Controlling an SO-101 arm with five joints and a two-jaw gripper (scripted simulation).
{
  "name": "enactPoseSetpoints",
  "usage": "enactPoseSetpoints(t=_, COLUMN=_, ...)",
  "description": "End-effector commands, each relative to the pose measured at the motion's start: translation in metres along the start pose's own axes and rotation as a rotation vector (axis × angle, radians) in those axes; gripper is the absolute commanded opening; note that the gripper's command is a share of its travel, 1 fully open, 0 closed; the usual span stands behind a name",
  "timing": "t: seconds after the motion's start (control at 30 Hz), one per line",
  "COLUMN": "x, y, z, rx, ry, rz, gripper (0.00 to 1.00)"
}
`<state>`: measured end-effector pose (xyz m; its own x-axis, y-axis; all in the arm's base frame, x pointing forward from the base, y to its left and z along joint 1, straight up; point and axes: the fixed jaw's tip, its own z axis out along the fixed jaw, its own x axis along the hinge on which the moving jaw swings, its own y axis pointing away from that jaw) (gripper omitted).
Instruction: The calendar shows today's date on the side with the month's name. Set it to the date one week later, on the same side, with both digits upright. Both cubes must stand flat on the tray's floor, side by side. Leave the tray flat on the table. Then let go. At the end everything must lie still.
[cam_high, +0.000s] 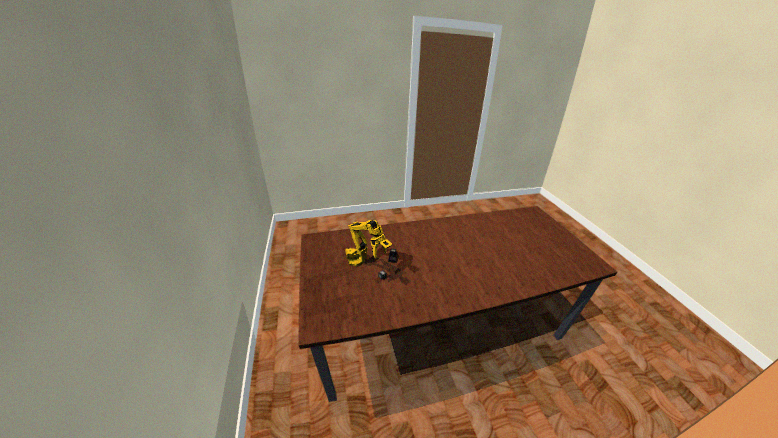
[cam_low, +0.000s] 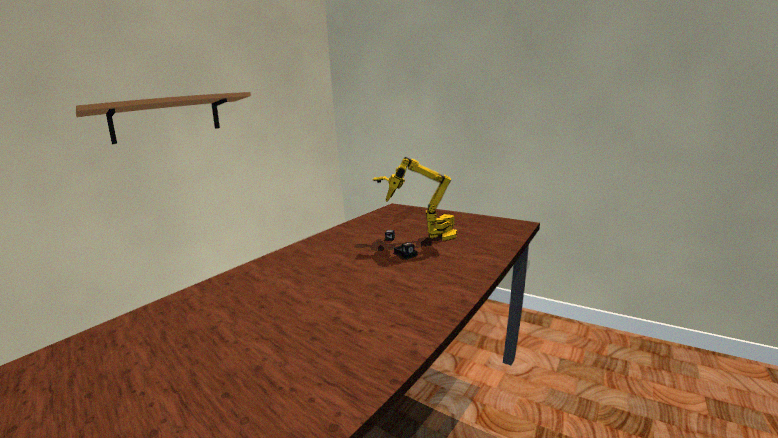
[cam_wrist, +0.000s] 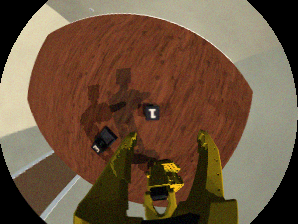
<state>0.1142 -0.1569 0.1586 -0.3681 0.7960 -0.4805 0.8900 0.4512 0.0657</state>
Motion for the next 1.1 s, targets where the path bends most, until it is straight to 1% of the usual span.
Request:
enactPoseSetpoints(t=0.0, x=-0.004, y=-0.002, z=-0.007, rx=0.0, ry=-0.048, rz=-0.045, gripper=0.35)
enactPoseSetpoints(t=0.07, x=-0.004, y=-0.002, z=-0.007, rx=0.0, ry=-0.048, rz=-0.045, gripper=0.35)
enactPoseSetpoints(t=0.17, x=-0.003, y=-0.002, z=-0.006, rx=0.002, ry=-0.048, rz=-0.101, gripper=0.35)
enactPoseSetpoints(t=0.37, x=-0.001, y=-0.003, z=-0.005, rx=0.007, ry=-0.048, rz=-0.257, gripper=0.35)
enactPoseSetpoints(t=0.57, x=0.003, y=-0.005, z=-0.002, rx=0.014, ry=-0.047, rz=-0.461, gripper=0.35)
enactPoseSetpoints(t=0.63, x=0.003, y=-0.005, z=-0.002, rx=0.014, ry=-0.047, rz=-0.461, gripper=0.35)
enactPoseSetpoints(t=1.07, x=0.011, y=-0.01, z=0.004, rx=0.031, ry=-0.041, rz=-0.972, gripper=0.35)
